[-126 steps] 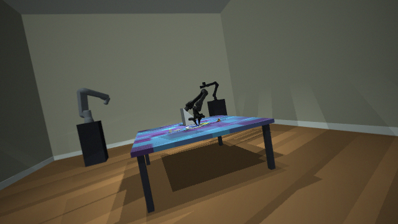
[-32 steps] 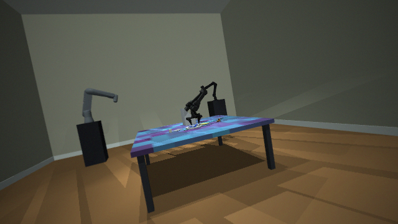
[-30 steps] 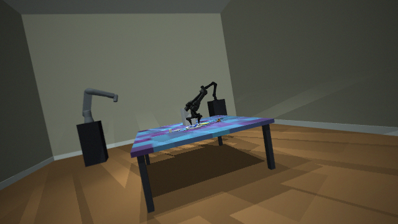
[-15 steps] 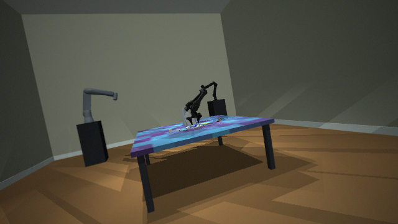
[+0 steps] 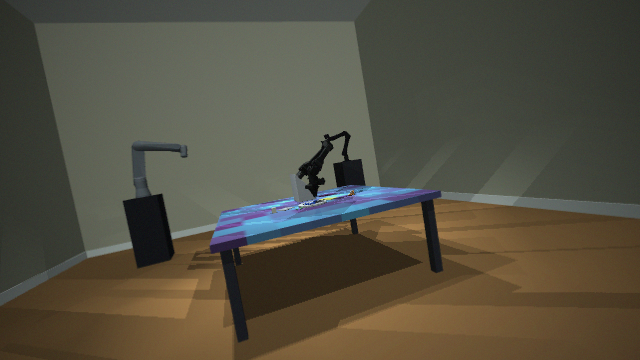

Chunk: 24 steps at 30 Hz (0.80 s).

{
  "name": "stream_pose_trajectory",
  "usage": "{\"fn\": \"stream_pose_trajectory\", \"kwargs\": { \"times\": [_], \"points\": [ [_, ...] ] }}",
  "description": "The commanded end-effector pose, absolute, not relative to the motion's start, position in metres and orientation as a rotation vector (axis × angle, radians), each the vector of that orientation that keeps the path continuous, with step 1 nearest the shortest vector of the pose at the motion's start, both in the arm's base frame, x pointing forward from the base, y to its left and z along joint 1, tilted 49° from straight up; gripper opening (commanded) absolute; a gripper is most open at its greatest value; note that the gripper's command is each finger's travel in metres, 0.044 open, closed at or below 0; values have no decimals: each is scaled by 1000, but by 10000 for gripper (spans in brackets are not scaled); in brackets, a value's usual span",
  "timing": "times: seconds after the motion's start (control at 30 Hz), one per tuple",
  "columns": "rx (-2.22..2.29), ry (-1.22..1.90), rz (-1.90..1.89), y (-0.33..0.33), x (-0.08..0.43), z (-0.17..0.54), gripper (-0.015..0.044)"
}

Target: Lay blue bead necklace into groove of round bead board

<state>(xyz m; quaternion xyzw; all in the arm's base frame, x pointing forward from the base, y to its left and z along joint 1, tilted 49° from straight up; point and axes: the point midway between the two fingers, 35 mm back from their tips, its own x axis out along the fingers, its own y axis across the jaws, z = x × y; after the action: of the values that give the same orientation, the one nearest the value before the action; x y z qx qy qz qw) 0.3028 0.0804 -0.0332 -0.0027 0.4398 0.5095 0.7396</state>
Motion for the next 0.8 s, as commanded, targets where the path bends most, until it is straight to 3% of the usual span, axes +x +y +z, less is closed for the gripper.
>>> {"fn": "stream_pose_trajectory", "kwargs": {
  "times": [0.0,0.77],
  "points": [
    [-155,853,1204,79,304,-25,120],
    [-162,848,1200,90,308,-34,120]
  ]
}}
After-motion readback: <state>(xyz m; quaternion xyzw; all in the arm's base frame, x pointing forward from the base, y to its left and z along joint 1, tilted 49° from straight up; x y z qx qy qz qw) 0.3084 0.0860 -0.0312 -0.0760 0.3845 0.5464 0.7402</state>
